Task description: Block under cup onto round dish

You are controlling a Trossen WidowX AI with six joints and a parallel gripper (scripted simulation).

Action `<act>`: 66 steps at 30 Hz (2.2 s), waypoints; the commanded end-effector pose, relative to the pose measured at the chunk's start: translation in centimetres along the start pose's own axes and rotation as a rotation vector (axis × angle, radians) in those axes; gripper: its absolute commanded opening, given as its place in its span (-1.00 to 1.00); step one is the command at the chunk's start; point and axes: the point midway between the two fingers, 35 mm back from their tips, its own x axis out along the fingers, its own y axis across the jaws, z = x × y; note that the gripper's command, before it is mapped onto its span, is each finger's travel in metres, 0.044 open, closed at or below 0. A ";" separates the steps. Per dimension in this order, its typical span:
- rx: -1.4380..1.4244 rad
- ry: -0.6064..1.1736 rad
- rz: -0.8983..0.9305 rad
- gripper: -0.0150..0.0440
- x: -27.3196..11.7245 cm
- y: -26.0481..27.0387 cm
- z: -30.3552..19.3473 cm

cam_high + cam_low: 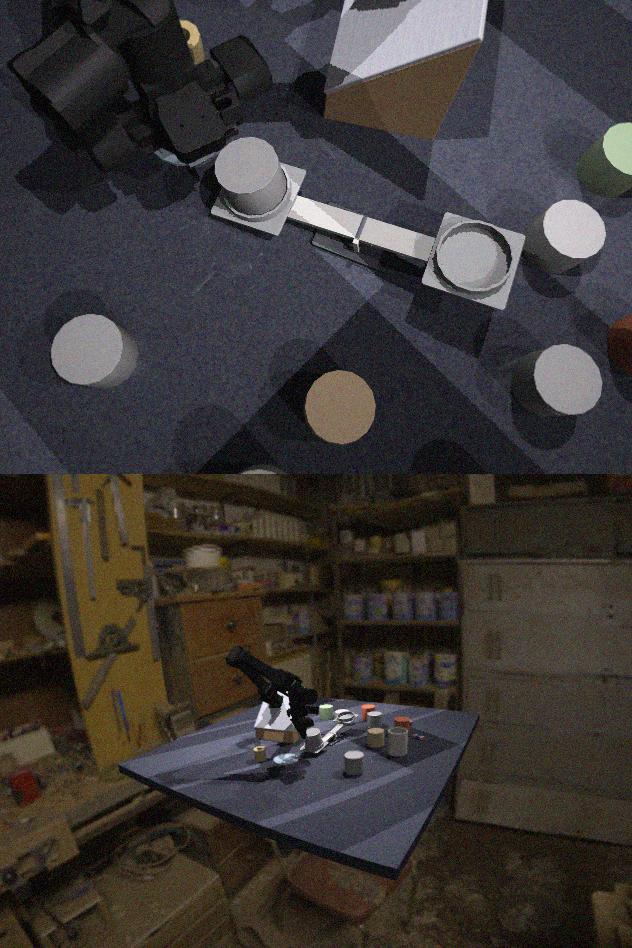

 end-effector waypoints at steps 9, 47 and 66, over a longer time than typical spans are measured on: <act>-0.022 0.072 -0.022 -0.49 0.7 0.8 -5.8; -0.030 0.097 -0.026 -0.49 6.9 1.0 -7.9; -0.025 0.100 -0.026 1.00 5.6 0.9 -7.8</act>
